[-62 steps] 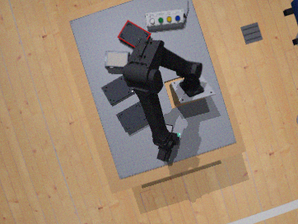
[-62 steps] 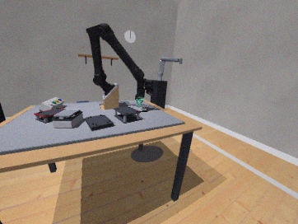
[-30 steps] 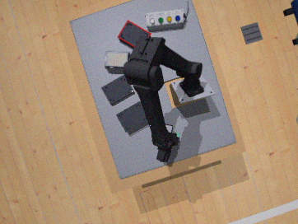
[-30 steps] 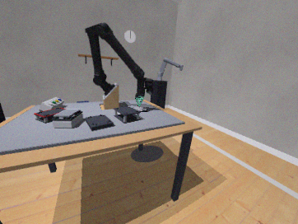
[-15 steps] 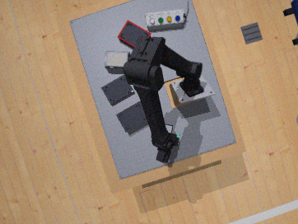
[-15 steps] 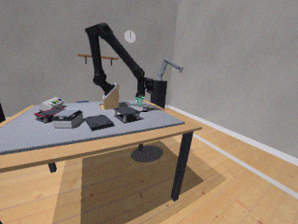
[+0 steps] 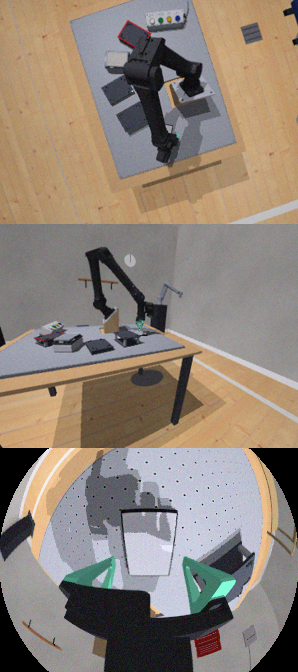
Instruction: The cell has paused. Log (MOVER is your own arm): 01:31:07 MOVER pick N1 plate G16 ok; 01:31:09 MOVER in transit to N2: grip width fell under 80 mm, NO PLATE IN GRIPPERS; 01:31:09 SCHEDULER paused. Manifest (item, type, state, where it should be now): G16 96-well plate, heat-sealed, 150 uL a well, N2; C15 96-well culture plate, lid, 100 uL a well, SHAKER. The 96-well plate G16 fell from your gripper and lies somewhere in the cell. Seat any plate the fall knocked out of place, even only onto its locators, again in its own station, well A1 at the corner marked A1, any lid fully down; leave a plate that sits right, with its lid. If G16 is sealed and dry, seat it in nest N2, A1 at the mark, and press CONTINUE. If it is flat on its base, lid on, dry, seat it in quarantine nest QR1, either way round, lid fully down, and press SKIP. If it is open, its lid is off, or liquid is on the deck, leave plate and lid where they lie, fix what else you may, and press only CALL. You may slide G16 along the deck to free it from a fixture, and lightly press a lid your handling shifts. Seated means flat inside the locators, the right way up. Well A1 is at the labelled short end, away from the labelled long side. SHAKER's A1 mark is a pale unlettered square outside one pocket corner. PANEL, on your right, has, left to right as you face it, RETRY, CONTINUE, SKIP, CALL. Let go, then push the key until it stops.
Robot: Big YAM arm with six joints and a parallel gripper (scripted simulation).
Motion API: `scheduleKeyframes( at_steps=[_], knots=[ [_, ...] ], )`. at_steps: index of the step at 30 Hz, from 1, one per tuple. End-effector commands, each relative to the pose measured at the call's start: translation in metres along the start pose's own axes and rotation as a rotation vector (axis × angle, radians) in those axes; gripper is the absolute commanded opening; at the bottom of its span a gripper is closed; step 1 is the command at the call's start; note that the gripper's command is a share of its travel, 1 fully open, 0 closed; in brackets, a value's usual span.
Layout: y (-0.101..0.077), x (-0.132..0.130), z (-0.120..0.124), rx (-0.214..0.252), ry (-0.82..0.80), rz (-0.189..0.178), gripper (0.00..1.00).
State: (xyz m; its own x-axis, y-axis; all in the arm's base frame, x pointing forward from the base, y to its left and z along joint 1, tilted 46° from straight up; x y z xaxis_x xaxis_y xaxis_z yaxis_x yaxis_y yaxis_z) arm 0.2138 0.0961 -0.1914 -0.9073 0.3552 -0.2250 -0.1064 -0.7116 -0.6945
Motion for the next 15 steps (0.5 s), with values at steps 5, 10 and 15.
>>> scheduleKeyframes(
  at_steps=[5, 10, 15],
  knots=[
    [0.011, -0.006, -0.009, -0.015, 0.01, -0.002, 1.0],
    [0.02, -0.002, -0.002, -0.002, 0.002, -0.006, 1.0],
    [0.024, -0.002, -0.002, -0.002, 0.002, -0.006, 1.0]
  ],
)
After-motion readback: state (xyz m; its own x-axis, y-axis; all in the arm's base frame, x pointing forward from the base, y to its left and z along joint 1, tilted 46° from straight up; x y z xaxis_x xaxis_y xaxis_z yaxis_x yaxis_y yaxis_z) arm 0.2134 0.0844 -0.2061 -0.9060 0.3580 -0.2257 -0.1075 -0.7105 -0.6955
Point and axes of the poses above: the point where the finger pads meet when closed, its own y axis out along the fingers, its own x axis across the jaws, z = x × y, the point moved 5 cm from there along -y, back along the fingers, and after that the axes turned 8 degrees about -y, right-handed, at the moved point
